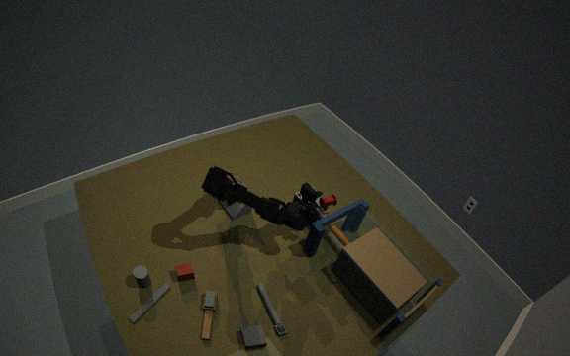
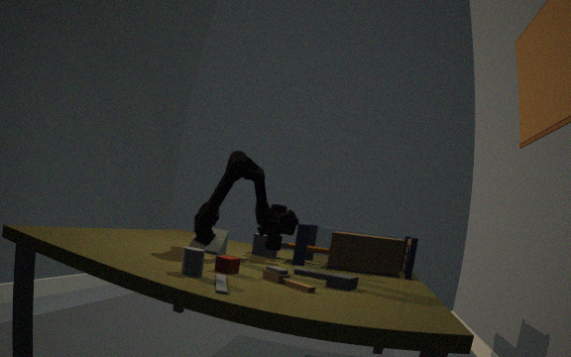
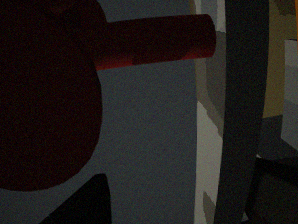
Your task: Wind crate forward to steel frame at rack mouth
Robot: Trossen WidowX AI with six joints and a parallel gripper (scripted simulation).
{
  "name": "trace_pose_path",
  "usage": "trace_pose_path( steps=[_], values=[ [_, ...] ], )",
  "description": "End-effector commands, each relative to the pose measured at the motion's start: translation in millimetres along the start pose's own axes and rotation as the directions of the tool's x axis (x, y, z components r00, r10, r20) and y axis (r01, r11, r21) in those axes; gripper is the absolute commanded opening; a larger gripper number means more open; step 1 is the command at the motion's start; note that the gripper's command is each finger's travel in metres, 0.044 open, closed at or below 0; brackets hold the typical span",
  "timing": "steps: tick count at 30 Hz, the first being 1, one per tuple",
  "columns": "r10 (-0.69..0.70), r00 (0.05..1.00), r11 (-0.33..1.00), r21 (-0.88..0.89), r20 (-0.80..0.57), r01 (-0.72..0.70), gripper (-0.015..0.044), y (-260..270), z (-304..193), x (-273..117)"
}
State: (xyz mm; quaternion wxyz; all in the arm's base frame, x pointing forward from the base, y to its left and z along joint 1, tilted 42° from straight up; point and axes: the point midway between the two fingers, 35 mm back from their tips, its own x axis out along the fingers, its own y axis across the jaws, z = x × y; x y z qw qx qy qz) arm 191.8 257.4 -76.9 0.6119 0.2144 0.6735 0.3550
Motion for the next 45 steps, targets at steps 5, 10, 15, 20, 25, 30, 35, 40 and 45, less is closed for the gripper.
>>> trace_pose_path(
  steps=[5,10,15,20,25,30,35,40,45],
  values=[
    [-0.002,1.000,1.000,-0.009,0.003,0.002,0.0240,-1,1,0],
    [-0.002,1.000,1.000,-0.009,0.003,0.002,0.0240,-1,1,0],
    [-0.002,1.000,1.000,-0.009,0.003,0.002,0.0240,-1,1,0],
    [-0.002,1.000,1.000,-0.009,0.003,0.002,0.0240,-1,1,0],
    [-0.002,1.000,1.000,-0.009,0.003,0.002,0.0240,-1,1,0],
    [-0.002,1.000,1.000,-0.009,0.003,0.002,0.0240,-1,1,0],
    [-0.010,1.000,1.000,-0.001,-0.001,0.010,0.0240,-2,4,-21],
    [-0.013,1.000,1.000,0.000,-0.003,0.013,0.0240,-4,4,-88],
    [-0.005,1.000,1.000,0.001,-0.002,0.005,0.0240,-2,-1,-111]
  ],
)
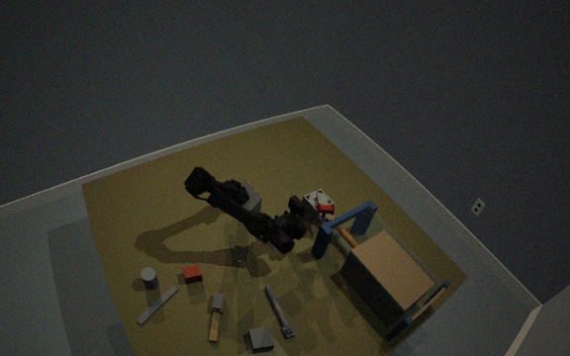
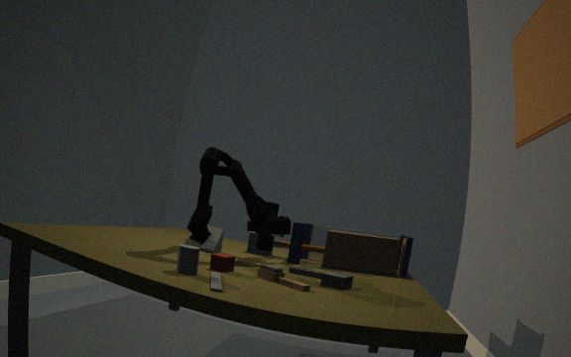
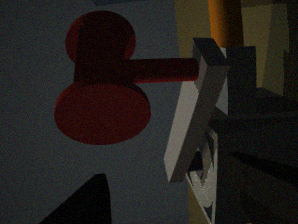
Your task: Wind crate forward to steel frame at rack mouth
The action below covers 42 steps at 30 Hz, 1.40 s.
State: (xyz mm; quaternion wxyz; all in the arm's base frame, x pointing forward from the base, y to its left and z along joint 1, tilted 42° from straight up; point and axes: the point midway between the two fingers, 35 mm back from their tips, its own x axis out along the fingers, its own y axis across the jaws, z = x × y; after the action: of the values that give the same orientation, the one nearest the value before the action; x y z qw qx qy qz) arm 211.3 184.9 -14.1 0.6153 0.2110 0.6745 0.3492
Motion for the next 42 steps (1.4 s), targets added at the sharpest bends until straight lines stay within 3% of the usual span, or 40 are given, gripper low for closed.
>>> trace_pose_path(
  steps=[1,6,13,31,32,38,42],
  values=[
    [0.009,1.000,1.000,-0.002,-0.005,-0.009,0.0240,2,-4,-13],
    [0.004,1.000,1.000,-0.003,-0.004,-0.004,0.0240,16,-1,-12],
    [0.008,1.000,1.000,-0.003,0.006,-0.008,0.0240,100,0,-12],
    [0.024,1.000,0.999,-0.033,0.007,-0.024,0.0240,101,1,-13],
    [0.014,1.000,1.000,-0.022,0.003,-0.014,0.0266,101,2,-11],
    [-0.322,0.937,0.899,0.267,-0.138,0.348,0.0424,89,8,29],
    [-0.568,0.795,0.699,0.385,-0.212,0.602,0.0440,79,5,53]
  ],
)
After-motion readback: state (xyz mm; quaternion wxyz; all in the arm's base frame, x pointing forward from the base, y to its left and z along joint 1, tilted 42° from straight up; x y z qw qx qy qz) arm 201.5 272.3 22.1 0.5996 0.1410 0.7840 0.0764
